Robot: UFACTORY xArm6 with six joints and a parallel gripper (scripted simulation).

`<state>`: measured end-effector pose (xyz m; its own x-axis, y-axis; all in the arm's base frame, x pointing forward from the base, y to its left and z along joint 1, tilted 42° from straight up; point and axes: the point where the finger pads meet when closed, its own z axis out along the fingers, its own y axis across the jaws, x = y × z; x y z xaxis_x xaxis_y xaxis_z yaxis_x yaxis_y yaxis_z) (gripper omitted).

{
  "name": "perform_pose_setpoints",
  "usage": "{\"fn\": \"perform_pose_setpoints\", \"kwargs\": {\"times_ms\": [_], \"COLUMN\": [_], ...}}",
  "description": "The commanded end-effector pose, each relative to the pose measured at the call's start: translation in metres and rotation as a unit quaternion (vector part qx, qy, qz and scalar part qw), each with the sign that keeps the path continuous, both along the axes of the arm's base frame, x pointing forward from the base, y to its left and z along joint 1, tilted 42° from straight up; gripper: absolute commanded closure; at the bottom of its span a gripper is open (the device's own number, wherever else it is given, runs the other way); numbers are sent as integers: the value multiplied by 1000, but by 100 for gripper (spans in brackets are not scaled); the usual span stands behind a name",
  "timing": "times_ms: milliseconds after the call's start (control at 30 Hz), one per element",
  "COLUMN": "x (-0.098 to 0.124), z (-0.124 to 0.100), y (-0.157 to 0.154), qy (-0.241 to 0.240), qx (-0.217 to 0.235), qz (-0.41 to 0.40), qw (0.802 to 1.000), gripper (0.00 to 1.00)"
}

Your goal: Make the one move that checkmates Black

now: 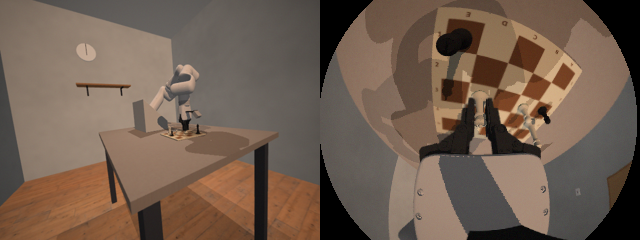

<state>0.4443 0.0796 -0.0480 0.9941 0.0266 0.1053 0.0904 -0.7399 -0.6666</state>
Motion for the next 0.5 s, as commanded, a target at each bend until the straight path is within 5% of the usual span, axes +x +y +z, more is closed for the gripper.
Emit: {"fn": "perform_pose_setpoints", "kwargs": {"times_ms": [0, 267, 467], "x": [1, 1, -1], "z": [1, 5, 31], "y": [-1, -5, -28], "qy": [-1, -1, -1], "qx": [0, 0, 0], "qz": [-1, -1, -1], "qw": [1000, 1000, 1000], "gripper": [100, 100, 100]}}
